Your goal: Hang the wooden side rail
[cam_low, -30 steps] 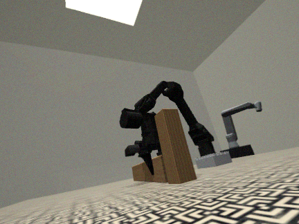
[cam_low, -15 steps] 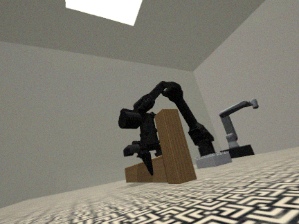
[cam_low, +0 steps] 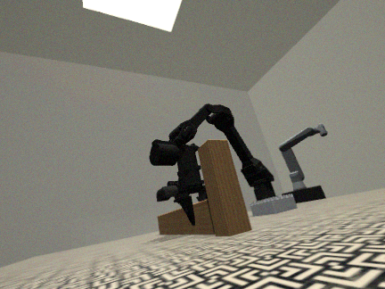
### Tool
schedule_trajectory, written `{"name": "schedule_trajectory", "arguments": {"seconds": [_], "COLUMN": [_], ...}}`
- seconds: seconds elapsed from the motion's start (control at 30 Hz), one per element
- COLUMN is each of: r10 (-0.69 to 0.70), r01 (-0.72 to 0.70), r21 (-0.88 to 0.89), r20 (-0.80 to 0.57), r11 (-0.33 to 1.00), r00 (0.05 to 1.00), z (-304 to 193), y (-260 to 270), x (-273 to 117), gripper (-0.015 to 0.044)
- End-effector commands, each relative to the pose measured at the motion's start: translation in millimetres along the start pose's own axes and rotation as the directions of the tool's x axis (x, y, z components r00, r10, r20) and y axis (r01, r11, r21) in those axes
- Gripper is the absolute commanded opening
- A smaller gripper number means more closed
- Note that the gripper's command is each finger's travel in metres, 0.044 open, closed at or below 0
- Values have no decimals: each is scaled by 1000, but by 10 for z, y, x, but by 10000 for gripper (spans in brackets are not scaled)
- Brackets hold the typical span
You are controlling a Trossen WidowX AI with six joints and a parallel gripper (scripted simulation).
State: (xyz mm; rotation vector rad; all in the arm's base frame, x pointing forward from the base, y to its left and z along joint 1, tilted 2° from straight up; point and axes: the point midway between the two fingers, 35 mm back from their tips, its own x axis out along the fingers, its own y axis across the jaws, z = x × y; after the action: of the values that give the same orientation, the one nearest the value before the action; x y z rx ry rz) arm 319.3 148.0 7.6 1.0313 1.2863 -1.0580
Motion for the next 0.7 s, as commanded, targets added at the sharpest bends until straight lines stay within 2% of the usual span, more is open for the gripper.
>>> {"name": "schedule_trajectory", "arguments": {"seconds": [0.0, 0.67], "r10": [14, 12], "r01": [-14, -12], "r21": [-12, -10], "r20": [3, 2], "r11": [1000, 1000], "r00": [1000, 1000], "z": [3, 2], "y": [74, 39], "x": [-3, -4], "gripper": [0, 0]}}
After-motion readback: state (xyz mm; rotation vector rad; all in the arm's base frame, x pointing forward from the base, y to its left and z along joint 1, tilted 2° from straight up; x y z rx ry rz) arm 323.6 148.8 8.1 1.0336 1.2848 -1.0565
